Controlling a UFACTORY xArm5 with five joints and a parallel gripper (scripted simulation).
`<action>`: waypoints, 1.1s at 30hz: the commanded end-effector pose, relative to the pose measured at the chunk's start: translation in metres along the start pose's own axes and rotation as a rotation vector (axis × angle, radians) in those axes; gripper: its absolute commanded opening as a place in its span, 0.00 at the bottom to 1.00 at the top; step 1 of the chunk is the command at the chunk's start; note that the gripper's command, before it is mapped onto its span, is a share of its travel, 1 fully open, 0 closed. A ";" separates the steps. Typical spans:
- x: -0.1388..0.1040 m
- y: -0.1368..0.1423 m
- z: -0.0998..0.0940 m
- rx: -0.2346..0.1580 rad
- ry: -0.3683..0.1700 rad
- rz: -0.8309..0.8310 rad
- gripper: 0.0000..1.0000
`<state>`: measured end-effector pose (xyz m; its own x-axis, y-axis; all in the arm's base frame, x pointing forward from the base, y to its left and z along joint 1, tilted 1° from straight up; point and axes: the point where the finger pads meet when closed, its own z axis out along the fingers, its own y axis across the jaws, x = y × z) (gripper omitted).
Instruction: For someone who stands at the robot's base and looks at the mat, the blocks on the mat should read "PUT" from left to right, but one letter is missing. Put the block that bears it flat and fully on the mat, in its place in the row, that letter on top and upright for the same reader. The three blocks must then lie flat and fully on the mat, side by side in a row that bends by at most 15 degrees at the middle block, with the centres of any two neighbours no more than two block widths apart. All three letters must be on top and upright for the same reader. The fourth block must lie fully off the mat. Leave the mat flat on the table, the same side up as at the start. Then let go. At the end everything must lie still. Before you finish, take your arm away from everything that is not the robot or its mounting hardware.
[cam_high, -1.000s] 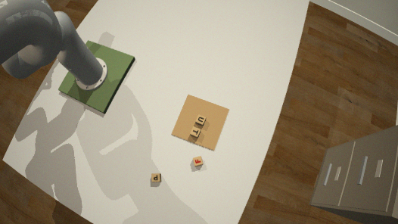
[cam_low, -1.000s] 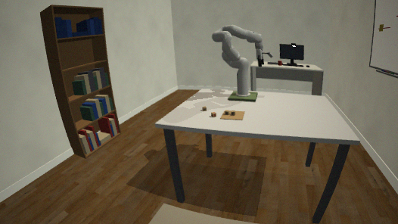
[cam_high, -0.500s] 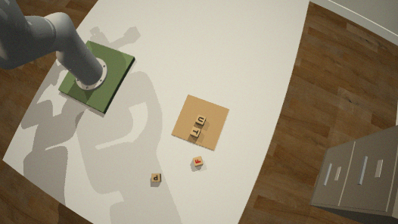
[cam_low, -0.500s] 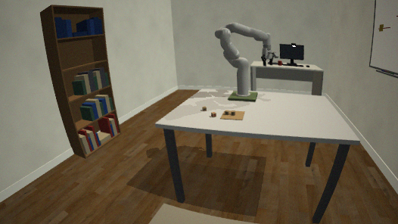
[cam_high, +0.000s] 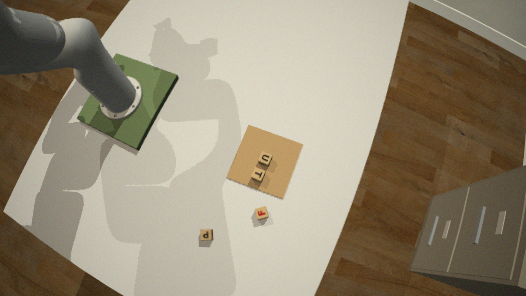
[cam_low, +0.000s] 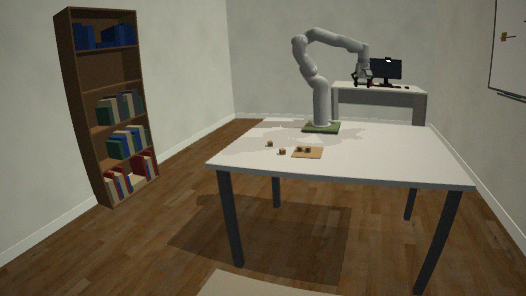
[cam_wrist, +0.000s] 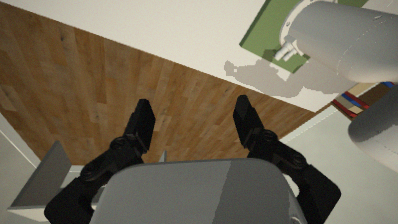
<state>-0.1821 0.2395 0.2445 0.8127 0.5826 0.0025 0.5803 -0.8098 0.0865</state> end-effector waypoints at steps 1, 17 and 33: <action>0.024 -0.007 -0.002 -0.028 -0.006 0.135 1.00; 0.116 -0.008 0.001 -0.138 -0.033 0.636 1.00; 0.211 0.018 0.011 -0.263 -0.068 1.134 1.00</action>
<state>-0.0198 0.3406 0.2365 0.9102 -0.3906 0.1376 -0.4138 -0.8716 0.2629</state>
